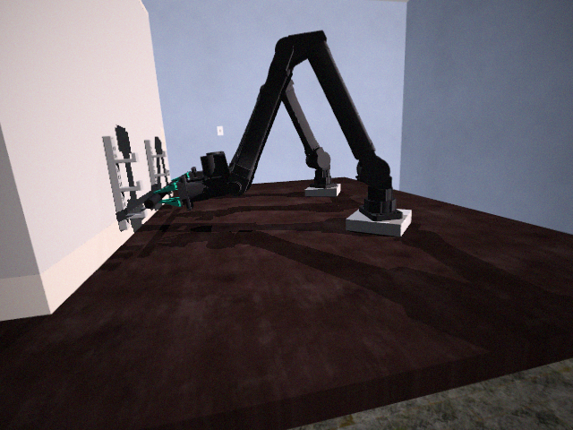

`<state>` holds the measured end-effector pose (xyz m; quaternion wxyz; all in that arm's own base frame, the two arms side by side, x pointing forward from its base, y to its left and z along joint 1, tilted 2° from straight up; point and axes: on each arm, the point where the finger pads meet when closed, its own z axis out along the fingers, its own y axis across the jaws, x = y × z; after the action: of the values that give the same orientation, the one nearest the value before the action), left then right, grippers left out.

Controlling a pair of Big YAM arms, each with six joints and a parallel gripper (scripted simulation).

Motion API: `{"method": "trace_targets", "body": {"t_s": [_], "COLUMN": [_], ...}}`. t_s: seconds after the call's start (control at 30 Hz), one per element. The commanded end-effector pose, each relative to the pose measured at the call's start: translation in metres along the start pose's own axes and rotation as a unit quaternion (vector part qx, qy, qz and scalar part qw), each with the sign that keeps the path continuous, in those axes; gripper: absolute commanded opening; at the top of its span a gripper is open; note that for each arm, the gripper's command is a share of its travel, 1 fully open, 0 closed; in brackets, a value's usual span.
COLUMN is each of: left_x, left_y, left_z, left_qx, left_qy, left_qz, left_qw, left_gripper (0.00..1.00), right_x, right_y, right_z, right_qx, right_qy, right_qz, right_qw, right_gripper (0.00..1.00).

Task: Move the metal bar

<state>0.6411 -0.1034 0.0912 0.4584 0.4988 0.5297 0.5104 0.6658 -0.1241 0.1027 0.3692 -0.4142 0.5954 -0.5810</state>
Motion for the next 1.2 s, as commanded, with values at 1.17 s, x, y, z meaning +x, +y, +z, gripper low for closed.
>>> {"method": "trace_targets", "body": {"t_s": [1.17], "left_x": [0.0039], "left_y": [0.0580], "left_z": [0.0015], "left_qx": [-0.052], "left_qy": [0.007], "left_qz": [-0.005], "left_qw": [0.999], "left_gripper": [0.00], "right_x": [0.0046], "right_y": [-0.0503], "right_z": [0.0036], "right_qx": [0.051], "right_qy": [0.008], "right_qz": [0.012], "right_qw": [0.999], "right_gripper": [0.00]}}
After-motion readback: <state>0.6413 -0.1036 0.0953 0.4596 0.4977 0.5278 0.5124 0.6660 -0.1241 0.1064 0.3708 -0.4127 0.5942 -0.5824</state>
